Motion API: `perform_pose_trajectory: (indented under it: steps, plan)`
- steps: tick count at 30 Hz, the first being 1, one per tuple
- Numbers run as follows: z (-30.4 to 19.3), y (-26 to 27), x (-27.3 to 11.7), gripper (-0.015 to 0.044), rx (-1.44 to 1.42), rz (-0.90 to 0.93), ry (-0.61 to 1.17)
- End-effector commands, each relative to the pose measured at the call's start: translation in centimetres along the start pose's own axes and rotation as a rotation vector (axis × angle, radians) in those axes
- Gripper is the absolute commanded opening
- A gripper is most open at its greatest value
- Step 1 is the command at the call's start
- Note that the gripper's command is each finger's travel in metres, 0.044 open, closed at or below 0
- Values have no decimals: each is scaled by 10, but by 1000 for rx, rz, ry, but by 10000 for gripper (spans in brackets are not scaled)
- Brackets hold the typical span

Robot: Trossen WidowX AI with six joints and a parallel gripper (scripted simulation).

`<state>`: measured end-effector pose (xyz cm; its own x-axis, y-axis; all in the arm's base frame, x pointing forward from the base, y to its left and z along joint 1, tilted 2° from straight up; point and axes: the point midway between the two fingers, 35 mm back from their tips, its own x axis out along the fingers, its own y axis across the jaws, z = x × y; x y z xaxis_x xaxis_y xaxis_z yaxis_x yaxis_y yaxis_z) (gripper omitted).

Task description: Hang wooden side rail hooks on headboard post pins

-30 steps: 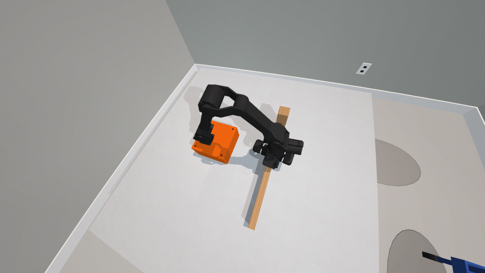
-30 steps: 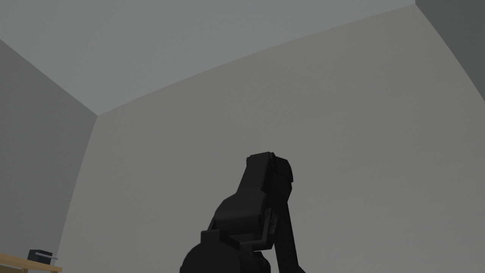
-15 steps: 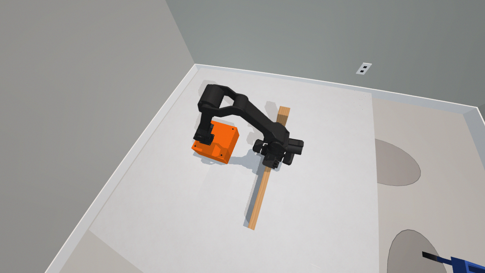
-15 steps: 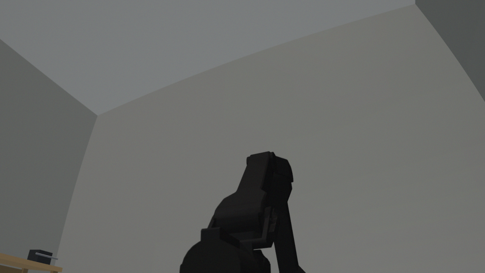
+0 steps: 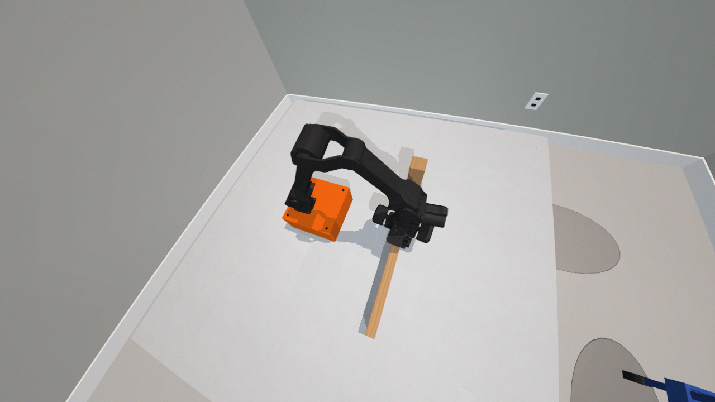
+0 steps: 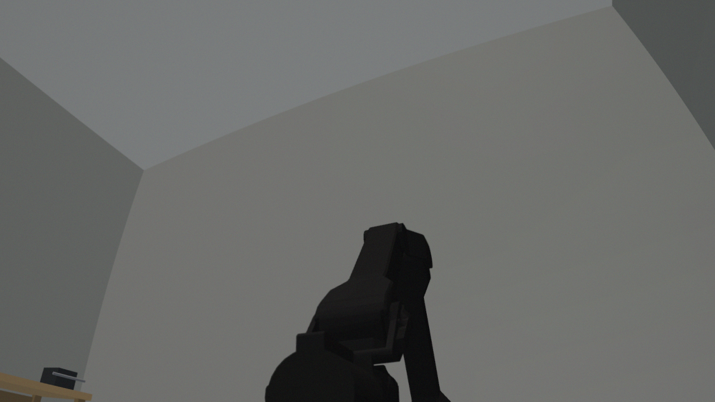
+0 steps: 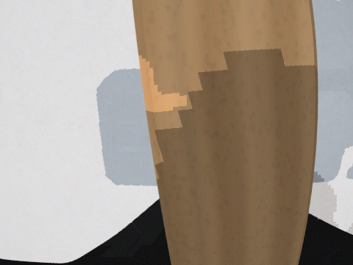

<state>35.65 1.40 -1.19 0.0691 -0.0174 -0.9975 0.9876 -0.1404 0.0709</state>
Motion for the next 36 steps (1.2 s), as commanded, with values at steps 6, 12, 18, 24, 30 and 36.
perform_pose_trajectory:
  steps: [6,12,18,24,30,36]
  plan:
    - [0,1,-4,0,18,3,1]
    - [0,1,-5,0,18,3,1]
    - [0,1,-6,0,18,3,1]
    - [0,1,-7,0,18,3,1]
    - [0,1,-8,0,18,3,1]
    - [0,1,-9,0,18,3,1]
